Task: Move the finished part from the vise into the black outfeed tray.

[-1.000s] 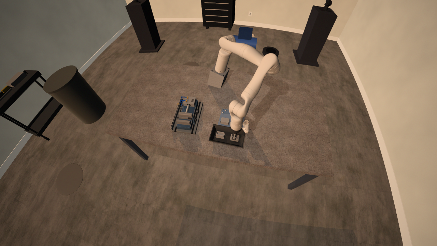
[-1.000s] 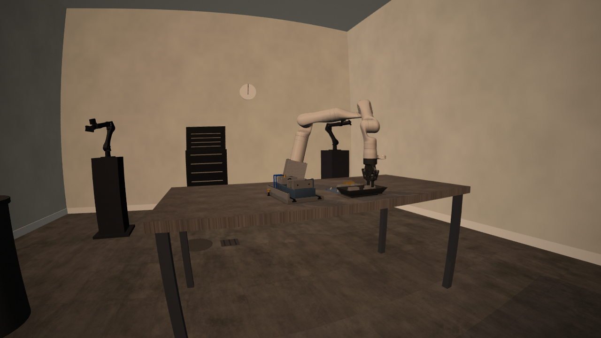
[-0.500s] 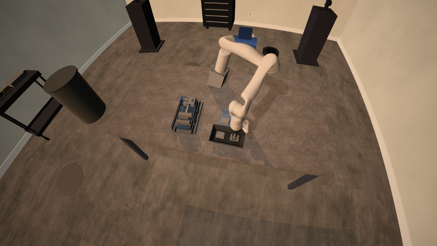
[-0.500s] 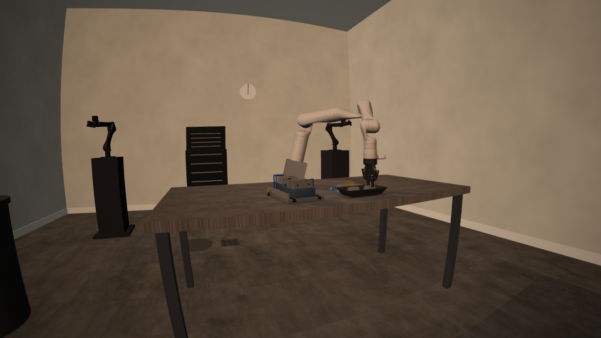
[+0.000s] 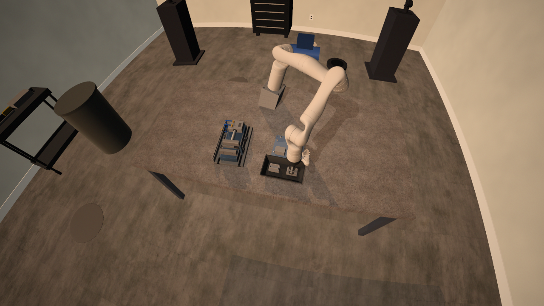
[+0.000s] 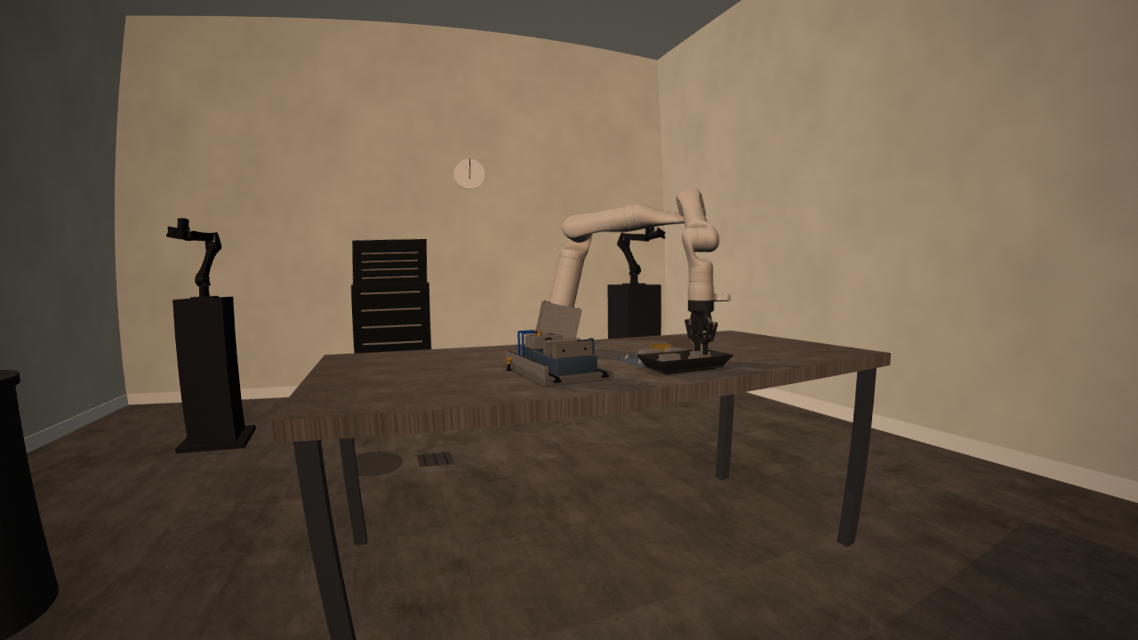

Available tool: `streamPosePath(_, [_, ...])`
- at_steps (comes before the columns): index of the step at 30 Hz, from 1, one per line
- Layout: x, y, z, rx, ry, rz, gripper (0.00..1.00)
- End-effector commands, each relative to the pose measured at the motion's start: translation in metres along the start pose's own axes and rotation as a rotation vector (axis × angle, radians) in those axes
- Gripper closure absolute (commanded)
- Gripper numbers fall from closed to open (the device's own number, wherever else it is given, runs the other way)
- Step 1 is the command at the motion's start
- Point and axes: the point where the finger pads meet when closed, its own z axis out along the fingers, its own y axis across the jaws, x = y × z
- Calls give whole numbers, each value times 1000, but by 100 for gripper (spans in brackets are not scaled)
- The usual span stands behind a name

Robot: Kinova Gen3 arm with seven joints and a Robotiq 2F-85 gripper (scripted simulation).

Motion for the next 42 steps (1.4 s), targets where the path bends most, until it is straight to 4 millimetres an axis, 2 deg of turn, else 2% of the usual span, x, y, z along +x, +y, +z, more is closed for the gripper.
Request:
streamPosePath(1, [0,1,-1,-2,1,0,100])
streamPosePath(11, [0,1,-1,-2,1,0,100])
streamPosePath(12, [0,1,-1,-2,1,0,33])
streamPosePath(42, [0,1,-1,-2,1,0,33])
